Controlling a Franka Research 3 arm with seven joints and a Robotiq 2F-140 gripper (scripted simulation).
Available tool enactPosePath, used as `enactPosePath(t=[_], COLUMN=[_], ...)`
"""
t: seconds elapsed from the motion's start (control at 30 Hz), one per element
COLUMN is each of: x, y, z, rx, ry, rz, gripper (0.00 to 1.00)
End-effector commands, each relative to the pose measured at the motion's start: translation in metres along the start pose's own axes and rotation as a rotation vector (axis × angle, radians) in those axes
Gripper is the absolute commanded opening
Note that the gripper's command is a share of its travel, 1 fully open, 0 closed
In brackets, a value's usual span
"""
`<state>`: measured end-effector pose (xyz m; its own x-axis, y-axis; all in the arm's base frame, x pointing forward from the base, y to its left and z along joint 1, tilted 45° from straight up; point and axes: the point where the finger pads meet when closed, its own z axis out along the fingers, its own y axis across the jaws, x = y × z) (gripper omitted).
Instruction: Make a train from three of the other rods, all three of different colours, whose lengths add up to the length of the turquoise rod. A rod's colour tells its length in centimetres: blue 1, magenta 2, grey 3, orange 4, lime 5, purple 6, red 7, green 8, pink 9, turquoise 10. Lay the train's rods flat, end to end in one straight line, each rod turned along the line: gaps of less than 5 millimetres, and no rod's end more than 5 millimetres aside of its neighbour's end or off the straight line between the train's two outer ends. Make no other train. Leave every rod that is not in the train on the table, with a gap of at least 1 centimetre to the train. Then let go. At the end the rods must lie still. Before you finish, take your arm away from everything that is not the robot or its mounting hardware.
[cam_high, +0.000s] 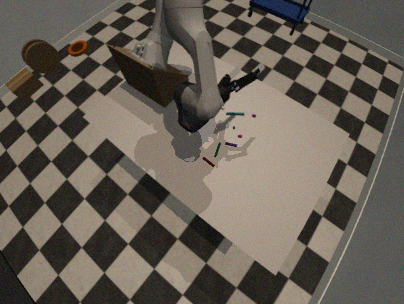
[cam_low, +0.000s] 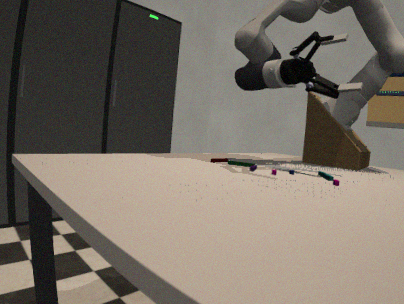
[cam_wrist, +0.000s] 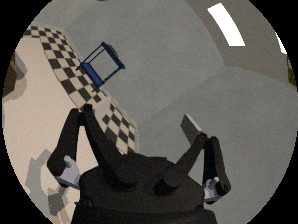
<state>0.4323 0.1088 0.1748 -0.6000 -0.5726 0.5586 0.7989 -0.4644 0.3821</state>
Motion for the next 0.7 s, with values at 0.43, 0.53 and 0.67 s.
enactPosePath(t=[0.43,0.53,0.67], x=[0.0,0.0,-0.0004], y=[0.0001,0.0001,-0.0014], z=[0.0,0.0,0.0], rx=[0.0,0.0,0.012], ry=[0.0,0.0,-0.004], rz=[0.0,0.0,-0.008], gripper=[1.0,1.0,1.0])
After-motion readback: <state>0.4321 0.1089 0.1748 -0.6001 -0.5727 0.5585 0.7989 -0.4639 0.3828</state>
